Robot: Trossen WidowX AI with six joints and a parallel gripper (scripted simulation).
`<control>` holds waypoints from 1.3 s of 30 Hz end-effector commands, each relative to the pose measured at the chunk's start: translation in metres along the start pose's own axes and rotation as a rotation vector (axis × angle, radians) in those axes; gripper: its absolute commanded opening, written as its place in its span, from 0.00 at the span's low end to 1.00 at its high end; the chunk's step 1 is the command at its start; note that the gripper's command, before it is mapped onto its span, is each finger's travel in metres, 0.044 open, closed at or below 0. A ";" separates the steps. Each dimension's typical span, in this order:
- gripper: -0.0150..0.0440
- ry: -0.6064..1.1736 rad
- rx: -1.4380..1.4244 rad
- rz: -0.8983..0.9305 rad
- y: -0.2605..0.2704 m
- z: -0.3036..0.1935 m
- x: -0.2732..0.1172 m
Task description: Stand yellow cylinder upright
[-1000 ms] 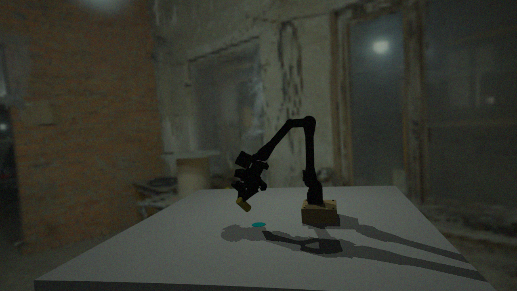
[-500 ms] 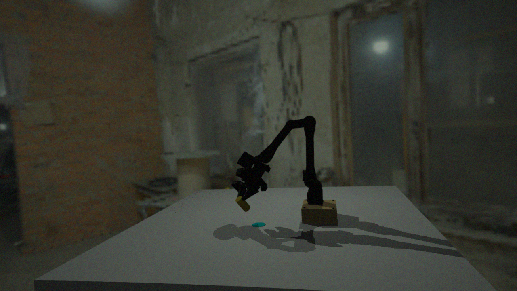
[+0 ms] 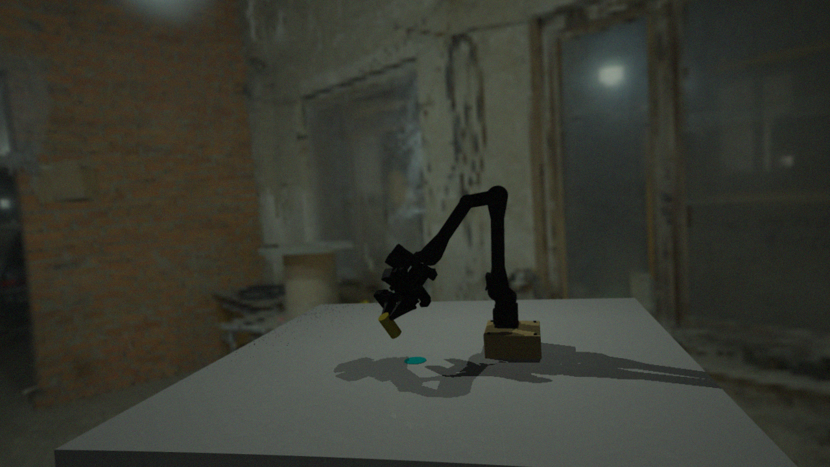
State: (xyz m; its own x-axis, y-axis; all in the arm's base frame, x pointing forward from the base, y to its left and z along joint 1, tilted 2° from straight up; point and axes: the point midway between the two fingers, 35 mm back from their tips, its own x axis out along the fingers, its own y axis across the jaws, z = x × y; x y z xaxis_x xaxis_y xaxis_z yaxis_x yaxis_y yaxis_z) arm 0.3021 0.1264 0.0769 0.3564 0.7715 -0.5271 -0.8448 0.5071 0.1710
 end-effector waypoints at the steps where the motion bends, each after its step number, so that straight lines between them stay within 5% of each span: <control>1: 0.43 -0.024 0.001 0.005 0.001 0.000 -0.002; 39: 0.43 -0.238 -0.052 0.041 0.009 -0.004 -0.023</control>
State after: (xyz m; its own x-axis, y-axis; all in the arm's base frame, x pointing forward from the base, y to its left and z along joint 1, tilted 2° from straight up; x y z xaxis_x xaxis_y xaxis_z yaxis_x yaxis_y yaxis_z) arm 0.2871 0.1121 0.0866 0.4009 0.8572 -0.3234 -0.8753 0.4625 0.1409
